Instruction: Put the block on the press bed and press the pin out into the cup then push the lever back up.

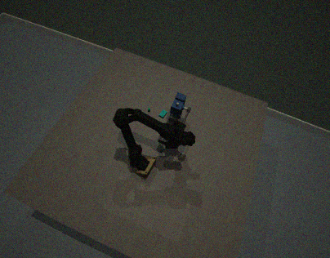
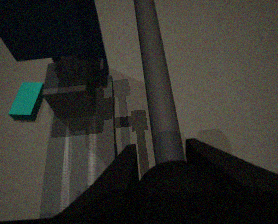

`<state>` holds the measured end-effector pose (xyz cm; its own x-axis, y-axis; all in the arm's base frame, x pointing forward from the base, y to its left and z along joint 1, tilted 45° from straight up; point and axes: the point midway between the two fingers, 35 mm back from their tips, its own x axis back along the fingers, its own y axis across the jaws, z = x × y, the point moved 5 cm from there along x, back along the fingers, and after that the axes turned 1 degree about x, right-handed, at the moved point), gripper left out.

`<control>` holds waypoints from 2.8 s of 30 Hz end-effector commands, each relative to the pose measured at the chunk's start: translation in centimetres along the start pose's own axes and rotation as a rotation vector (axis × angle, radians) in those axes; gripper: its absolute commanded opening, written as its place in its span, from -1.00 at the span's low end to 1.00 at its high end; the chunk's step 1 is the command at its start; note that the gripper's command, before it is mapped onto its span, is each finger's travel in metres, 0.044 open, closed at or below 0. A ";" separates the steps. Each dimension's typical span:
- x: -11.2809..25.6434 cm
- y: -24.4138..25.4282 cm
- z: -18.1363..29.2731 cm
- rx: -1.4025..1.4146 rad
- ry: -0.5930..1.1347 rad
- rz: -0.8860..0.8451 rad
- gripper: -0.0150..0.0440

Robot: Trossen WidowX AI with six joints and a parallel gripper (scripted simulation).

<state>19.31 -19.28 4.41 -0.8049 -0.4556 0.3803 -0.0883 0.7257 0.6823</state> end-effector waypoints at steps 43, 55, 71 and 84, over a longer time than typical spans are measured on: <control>1.6 -0.1 -2.0 0.007 -0.013 0.002 -0.49; 1.9 -0.1 -2.4 0.007 -0.013 0.002 -0.49; 2.7 -0.1 -3.8 0.007 -0.013 0.002 -0.49; 3.4 -0.1 -5.3 0.007 -0.013 0.002 -0.49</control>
<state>19.48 -23.06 8.40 -0.8029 -0.4552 0.3848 -0.0798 0.7219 0.6874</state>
